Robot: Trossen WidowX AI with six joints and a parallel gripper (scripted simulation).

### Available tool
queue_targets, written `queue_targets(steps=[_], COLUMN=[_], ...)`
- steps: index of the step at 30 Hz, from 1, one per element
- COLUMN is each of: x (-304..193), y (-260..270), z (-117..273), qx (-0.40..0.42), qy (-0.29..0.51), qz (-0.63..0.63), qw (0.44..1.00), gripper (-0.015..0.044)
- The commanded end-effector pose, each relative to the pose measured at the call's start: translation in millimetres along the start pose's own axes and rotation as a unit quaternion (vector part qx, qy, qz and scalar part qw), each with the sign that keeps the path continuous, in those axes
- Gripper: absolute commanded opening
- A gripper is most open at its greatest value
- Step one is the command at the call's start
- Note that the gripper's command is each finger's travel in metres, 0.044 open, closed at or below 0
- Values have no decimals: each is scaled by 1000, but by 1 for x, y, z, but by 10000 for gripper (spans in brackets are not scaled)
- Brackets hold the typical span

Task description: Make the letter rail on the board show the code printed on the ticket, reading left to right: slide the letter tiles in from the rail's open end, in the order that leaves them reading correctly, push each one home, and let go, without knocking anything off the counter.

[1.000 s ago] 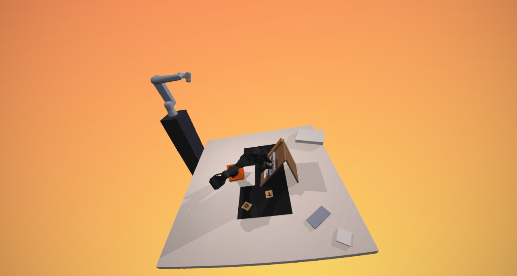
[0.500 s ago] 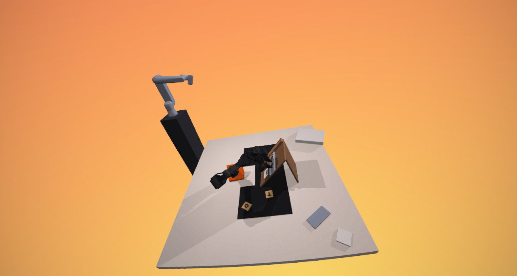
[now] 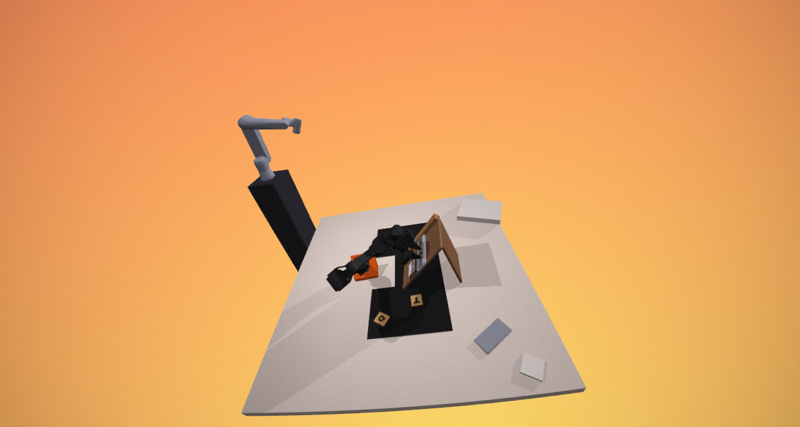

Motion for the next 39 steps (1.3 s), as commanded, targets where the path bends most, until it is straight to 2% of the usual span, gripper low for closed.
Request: queue_targets(steps=[1,5,16,39], x=[1,2,1,-1], y=[2,4,3,5], z=[0,1,4,21], qx=[-2,-2,-1,-1], qy=[-1,-1,-1,0], qz=[-4,-4,-3,-3], qw=[1000,1000,1000,1000], gripper=[0,0,289,295])
Point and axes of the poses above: the point midway between the two fingers, 35 mm back from their tips, its own z axis back along the fingers, its own y axis across the jaws, x = y × z, the point moved 9 cm from there along z, back along the fingers, and after that the axes turned 14 degrees about z, right-handed, at the moved point
